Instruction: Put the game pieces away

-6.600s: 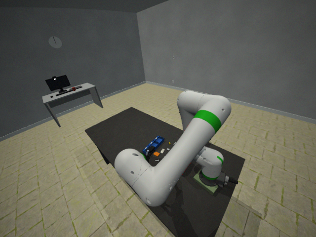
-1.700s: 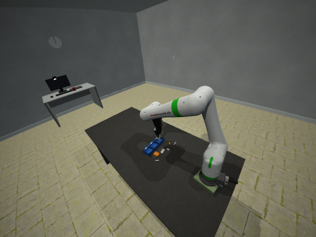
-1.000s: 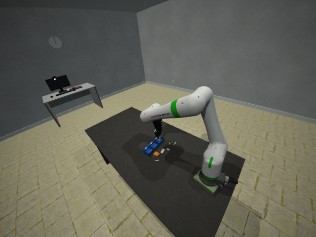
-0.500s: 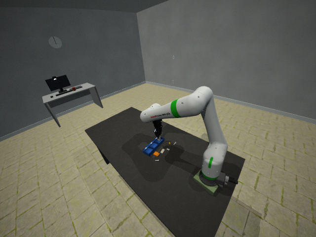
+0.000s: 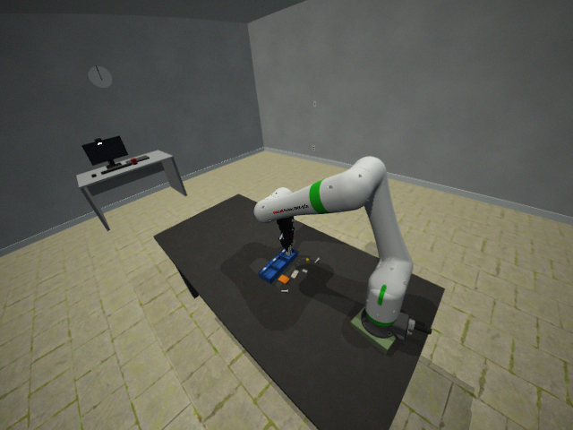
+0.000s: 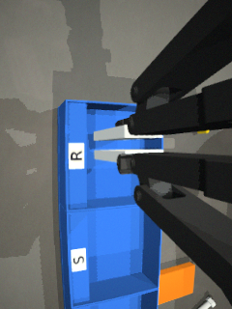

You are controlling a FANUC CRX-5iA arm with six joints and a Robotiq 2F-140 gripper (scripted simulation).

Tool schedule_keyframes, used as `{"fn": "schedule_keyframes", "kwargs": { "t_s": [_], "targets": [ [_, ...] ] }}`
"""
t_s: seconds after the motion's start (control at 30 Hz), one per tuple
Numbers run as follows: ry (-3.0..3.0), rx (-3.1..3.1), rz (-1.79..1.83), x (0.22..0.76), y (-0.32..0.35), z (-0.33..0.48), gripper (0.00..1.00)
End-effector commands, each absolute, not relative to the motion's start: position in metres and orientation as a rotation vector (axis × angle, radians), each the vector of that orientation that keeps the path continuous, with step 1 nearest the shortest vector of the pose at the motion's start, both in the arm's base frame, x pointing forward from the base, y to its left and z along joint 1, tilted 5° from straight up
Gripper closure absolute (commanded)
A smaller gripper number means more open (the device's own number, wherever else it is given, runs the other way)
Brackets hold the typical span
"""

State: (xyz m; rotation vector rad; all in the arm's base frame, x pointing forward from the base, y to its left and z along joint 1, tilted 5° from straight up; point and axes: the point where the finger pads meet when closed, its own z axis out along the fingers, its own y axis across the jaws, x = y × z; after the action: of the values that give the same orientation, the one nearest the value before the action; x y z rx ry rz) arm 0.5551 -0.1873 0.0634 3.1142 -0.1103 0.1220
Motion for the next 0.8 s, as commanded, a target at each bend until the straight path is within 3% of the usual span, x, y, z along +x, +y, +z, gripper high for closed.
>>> {"fn": "schedule_keyframes", "kwargs": {
  "t_s": [0.0, 0.77],
  "targets": [
    [-0.110, 3.114, 0.123, 0.555, -0.187, 0.065, 0.95],
    [-0.110, 3.114, 0.123, 0.553, -0.187, 0.093, 0.95]
  ]
}}
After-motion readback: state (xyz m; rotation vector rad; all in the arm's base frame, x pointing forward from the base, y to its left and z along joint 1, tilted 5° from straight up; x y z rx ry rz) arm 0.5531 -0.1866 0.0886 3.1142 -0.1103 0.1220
